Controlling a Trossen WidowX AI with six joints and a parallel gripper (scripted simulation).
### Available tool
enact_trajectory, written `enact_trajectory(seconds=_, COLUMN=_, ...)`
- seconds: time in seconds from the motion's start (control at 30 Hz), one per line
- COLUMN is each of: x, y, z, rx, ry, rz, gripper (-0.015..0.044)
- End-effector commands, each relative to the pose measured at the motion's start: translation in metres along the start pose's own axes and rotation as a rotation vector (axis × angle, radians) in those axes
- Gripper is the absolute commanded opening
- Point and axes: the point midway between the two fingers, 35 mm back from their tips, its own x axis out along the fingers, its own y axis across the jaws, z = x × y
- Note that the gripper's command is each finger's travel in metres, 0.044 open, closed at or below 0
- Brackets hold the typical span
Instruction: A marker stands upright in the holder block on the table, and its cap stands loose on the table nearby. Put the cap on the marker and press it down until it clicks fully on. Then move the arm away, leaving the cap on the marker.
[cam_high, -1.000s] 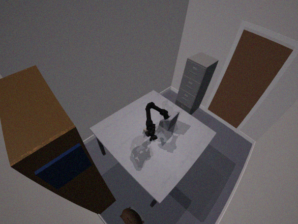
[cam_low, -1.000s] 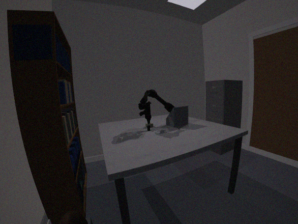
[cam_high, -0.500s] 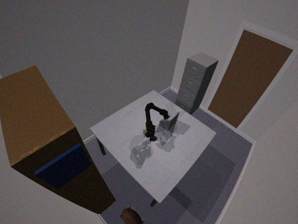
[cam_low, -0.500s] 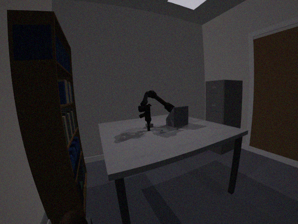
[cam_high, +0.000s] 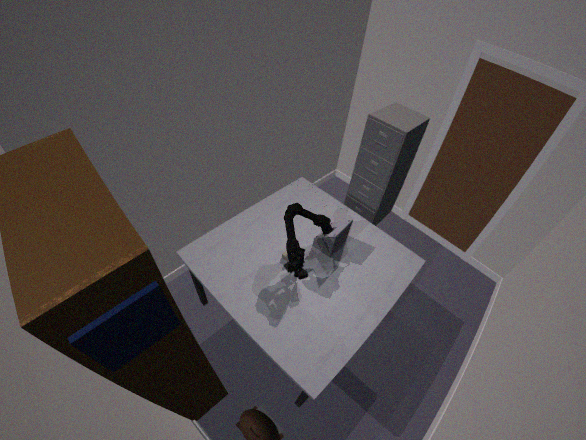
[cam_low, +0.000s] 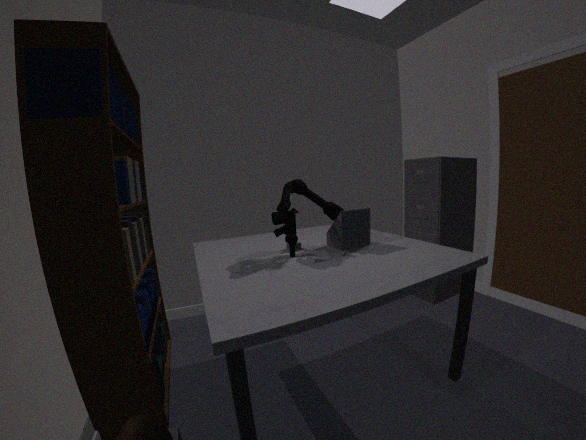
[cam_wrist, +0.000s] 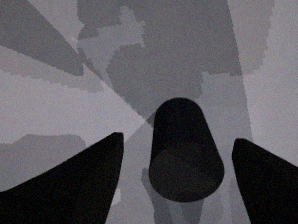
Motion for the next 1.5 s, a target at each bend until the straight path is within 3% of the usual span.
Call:
enact_trajectory(seconds=0.0, x=0.008, y=-0.001, z=-0.002, rx=-0.009, ry=0.001, rz=-0.008, gripper=0.0248)
enact_trajectory(seconds=0.27, x=0.018, y=-0.002, z=-0.002, rx=-0.009, ry=0.001, rz=-0.009, gripper=0.0248)
enact_trajectory(seconds=0.4, x=0.018, y=-0.002, z=-0.002, rx=-0.009, ry=0.001, rz=-0.009, gripper=0.0143)
enact_trajectory(seconds=0.7, x=0.018, y=-0.002, z=-0.002, rx=-0.009, ry=0.001, rz=-0.009, gripper=0.0083)
enact_trajectory(seconds=0.8, x=0.014, y=-0.001, z=-0.002, rx=-0.009, ry=0.001, rz=-0.008, gripper=0.0004)
enact_trajectory(seconds=1.47, x=-0.043, y=-0.001, z=-0.002, rx=-0.009, ry=0.002, rz=-0.006, gripper=0.0)
